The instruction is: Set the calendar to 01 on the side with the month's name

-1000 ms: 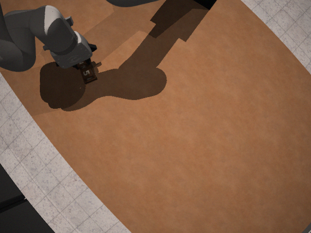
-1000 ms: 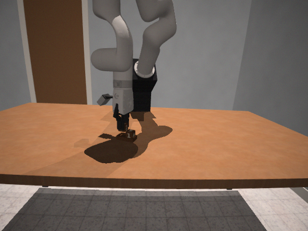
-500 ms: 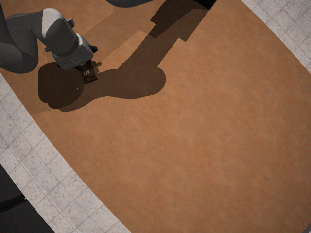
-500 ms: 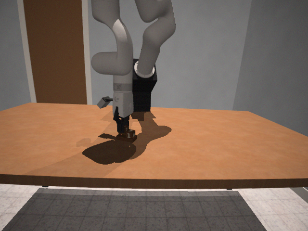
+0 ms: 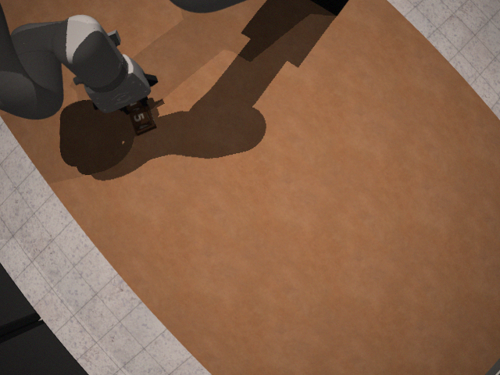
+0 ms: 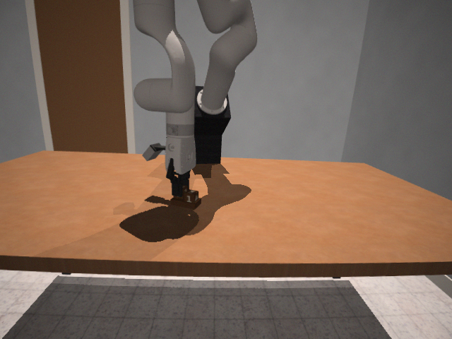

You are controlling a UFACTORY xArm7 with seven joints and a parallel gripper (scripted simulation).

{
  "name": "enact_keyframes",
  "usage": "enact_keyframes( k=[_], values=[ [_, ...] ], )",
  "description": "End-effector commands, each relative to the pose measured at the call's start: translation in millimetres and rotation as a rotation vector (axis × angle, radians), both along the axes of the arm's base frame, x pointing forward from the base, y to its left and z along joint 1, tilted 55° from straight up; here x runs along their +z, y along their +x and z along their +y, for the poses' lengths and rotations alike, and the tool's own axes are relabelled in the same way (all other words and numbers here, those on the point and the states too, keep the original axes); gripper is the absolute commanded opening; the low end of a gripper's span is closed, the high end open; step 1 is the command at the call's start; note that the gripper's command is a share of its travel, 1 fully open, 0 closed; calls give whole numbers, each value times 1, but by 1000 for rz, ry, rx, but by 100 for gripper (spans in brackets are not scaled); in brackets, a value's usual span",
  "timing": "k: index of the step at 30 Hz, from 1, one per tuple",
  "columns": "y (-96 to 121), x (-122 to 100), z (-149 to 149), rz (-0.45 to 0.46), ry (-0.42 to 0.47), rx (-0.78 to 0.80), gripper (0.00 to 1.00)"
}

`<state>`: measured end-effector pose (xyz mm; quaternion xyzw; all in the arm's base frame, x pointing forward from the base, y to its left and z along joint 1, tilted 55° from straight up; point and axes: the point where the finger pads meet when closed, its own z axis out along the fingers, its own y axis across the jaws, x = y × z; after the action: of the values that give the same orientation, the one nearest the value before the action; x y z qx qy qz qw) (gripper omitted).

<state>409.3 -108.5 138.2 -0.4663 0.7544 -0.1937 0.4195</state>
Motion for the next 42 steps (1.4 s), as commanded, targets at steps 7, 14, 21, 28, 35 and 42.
enact_keyframes(
  k=[7,14,21,28,35,42],
  values=[
    [0,0,0,0,0,-1,29],
    [0,0,0,0,0,-1,29],
    [0,0,0,0,0,-1,29],
    [1,-1,0,0,0,-1,29],
    [3,-2,0,0,0,-1,29],
    [5,-4,0,0,0,-1,29]
  ],
)
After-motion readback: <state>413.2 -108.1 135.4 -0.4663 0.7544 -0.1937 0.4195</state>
